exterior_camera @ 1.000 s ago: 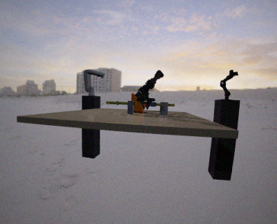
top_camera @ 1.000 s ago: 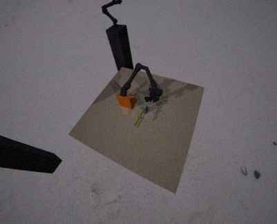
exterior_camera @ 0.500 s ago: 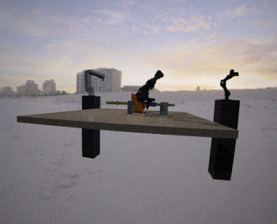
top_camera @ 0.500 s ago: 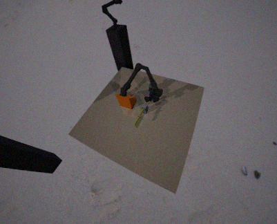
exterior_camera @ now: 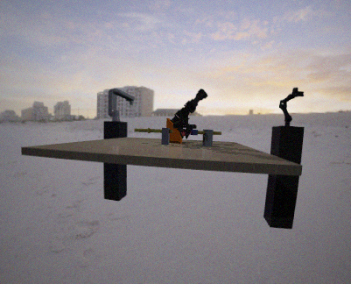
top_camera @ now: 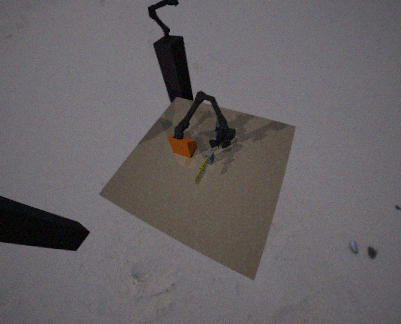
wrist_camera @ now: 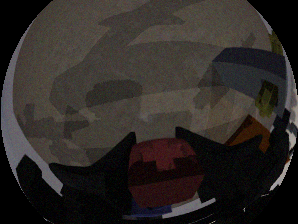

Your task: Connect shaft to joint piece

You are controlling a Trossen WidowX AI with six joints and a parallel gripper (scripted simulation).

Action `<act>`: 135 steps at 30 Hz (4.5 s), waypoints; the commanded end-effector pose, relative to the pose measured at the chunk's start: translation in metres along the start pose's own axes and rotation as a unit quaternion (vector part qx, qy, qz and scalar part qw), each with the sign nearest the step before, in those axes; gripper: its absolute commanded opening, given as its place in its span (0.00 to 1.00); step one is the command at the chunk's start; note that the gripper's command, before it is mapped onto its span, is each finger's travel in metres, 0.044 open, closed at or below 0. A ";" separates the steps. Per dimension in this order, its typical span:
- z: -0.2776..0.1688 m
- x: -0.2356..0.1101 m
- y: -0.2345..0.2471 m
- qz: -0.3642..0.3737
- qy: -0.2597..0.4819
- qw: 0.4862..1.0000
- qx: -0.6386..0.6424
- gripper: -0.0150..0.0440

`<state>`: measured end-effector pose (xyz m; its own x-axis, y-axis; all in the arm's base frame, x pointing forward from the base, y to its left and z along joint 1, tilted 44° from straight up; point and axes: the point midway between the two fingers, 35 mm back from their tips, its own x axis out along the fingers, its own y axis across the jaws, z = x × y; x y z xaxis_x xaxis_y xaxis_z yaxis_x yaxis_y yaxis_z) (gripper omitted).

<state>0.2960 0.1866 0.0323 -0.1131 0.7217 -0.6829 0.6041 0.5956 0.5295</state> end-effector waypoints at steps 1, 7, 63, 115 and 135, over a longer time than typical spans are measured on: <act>0.000 0.000 0.000 0.001 0.000 1.000 0.001 0.56; 0.000 0.000 0.000 0.001 0.000 1.000 0.001 0.56; -0.006 -0.004 -0.025 0.004 -0.042 0.963 0.266 0.25; -0.015 -0.006 -0.036 -0.008 -0.070 0.908 0.412 0.30; -0.015 -0.006 -0.036 -0.008 -0.070 0.908 0.412 1.00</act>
<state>0.2628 0.1662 0.0250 -0.0607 0.6282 -0.7757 0.9953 0.0969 0.0006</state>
